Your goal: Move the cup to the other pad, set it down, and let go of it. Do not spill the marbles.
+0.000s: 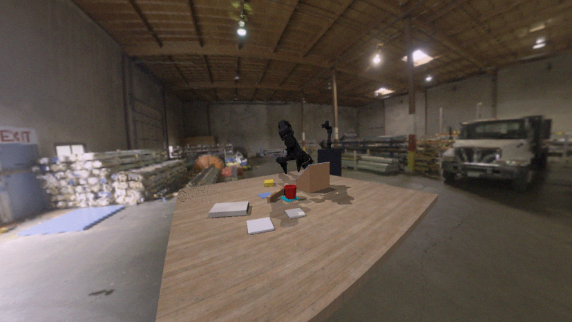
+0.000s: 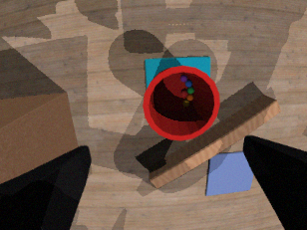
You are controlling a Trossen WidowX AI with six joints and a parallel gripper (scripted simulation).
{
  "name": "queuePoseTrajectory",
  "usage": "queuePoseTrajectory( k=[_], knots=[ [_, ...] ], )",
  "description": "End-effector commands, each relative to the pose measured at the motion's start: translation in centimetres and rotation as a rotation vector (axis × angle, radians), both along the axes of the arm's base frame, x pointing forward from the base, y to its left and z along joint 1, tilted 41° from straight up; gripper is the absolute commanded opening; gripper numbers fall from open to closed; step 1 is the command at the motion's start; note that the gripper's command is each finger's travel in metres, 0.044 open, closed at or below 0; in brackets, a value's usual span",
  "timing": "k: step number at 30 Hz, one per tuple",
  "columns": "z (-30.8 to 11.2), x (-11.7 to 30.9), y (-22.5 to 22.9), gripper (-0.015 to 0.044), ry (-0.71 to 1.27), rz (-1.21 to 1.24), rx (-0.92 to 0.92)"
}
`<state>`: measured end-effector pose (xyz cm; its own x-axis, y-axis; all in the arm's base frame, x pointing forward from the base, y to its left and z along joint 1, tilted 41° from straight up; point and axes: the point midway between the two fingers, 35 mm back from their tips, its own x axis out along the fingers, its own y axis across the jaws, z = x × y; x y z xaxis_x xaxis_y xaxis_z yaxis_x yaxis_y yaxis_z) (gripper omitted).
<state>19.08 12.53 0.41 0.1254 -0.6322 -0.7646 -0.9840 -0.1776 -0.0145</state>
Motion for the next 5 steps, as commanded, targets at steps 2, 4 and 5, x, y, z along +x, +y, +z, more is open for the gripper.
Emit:
queuePoseTrajectory(
  k=[2, 4, 5],
  knots=[
    [0.00, 0.00, 0.00, 0.0440, 0.000, 0.000, 0.000],
    [0.00, 0.00, 0.00, 0.0440, 0.000, 0.000, 0.000],
    [0.00, 0.00, 0.00, 0.0440, 0.000, 0.000, 0.000]
  ],
)
